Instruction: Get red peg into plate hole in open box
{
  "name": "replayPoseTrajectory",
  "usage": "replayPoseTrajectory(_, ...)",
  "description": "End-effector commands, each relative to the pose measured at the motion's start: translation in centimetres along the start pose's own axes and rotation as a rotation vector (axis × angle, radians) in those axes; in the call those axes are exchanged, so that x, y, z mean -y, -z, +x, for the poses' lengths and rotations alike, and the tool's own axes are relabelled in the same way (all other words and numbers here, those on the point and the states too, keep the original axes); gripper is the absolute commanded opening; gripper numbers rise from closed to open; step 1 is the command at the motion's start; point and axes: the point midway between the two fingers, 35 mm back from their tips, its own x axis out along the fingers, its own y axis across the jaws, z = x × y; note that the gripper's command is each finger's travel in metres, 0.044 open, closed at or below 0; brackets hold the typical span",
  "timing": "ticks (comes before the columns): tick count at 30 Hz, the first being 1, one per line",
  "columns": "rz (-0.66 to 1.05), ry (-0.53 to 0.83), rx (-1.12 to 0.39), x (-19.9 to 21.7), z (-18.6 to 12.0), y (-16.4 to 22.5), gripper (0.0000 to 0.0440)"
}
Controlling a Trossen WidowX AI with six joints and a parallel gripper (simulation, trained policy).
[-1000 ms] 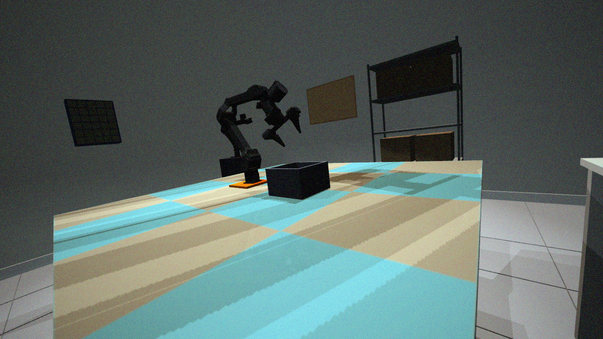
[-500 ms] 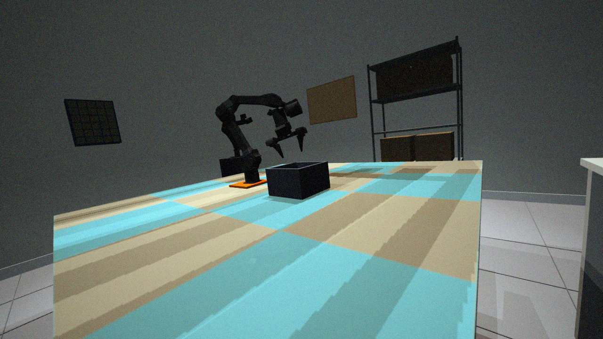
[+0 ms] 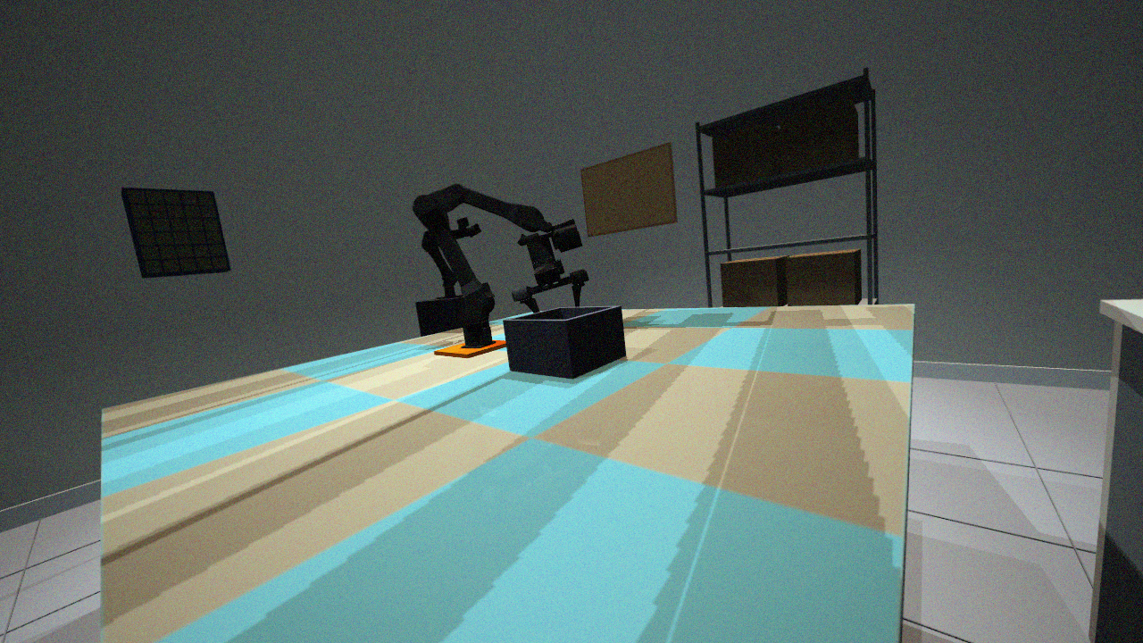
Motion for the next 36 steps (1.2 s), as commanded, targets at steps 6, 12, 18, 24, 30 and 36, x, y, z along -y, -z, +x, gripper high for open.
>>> replayPoseTrajectory(6,0.003,0.009,0.005,0.9,3.3,0.7,0.0391)
replayPoseTrajectory(12,0.009,0.037,-0.027,1.4,3.6,0.9,0.0233)
replayPoseTrajectory(18,-0.003,0.054,-0.066,1.5,3.6,1.0,0.0076)
replayPoseTrajectory(24,-0.022,0.039,-0.065,1.0,3.2,0.4,0.0000)
replayPoseTrajectory(30,-0.074,-0.001,0.003,0.1,1.5,-1.1,0.0000)
replayPoseTrajectory(36,-0.120,-0.033,0.067,-0.8,-0.5,-2.9,0.0000)
